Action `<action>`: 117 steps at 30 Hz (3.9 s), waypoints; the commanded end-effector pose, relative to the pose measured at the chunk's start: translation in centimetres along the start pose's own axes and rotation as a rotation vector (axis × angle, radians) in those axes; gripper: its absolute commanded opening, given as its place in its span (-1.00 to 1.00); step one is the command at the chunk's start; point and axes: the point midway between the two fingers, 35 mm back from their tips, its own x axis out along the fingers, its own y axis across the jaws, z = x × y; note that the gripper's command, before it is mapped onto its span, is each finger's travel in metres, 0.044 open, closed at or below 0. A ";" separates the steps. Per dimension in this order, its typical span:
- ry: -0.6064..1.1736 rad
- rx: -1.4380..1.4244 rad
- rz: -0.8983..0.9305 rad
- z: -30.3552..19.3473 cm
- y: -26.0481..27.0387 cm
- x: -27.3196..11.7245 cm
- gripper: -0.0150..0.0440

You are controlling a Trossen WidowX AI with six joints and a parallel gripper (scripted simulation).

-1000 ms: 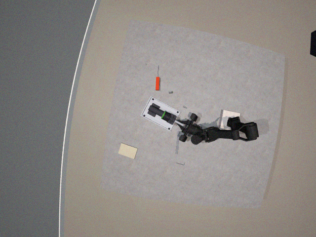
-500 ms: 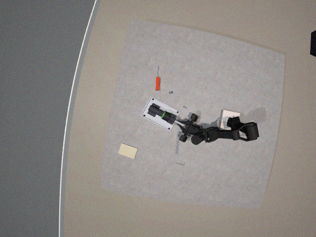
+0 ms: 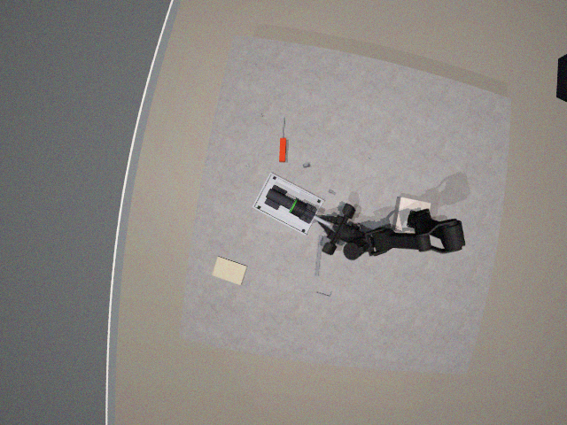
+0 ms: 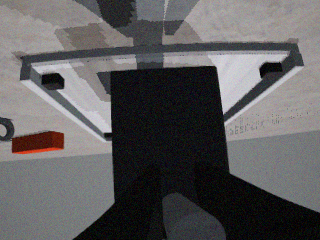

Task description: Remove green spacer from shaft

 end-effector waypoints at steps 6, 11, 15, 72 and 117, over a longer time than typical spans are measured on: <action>-0.002 0.005 0.000 0.1 0.0 -0.1 -0.49; 0.000 0.000 0.000 0.1 0.0 -0.1 -0.49; 0.000 0.000 0.000 0.1 0.0 -0.1 -0.49; 0.000 0.005 0.000 -0.8 0.0 1.3 -0.49; -0.002 0.007 -0.003 -1.1 0.0 1.9 0.49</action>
